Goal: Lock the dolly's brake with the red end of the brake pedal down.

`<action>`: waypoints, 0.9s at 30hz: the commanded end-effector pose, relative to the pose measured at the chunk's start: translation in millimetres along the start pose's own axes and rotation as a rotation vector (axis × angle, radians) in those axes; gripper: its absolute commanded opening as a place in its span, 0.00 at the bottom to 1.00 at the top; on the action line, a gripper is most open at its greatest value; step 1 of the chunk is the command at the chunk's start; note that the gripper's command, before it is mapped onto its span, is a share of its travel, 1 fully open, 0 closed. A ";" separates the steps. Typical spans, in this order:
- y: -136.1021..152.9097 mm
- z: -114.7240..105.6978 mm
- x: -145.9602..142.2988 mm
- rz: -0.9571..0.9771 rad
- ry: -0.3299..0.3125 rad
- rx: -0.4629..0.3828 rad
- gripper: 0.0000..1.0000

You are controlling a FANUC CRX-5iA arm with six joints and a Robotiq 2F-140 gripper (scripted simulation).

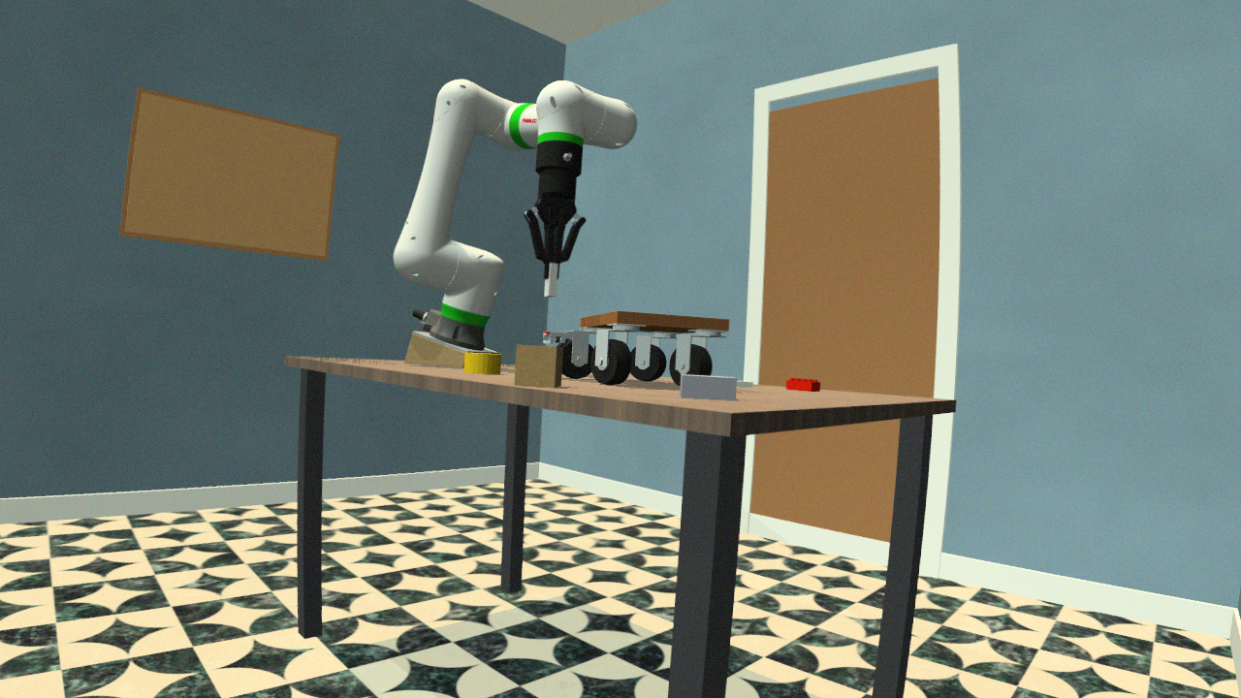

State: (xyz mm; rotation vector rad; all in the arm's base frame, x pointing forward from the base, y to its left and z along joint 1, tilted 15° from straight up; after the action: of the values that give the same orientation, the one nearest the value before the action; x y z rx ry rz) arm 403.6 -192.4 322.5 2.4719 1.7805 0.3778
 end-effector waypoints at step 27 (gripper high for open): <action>1.0 46.7 0.2 0.000 0.000 0.000 0.00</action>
State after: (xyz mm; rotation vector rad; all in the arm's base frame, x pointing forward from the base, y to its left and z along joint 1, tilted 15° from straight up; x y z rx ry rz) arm 414.9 -188.8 280.3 2.4720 1.7806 0.3779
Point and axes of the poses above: the point where the finger pads meet when closed, its own z axis out along the fingers, its own x axis across the jaws, y = z × x, the point moved 10 cm from there along -z, back along the fingers, and after that the axes turned 11 degrees about -z, right-handed, at the moved point
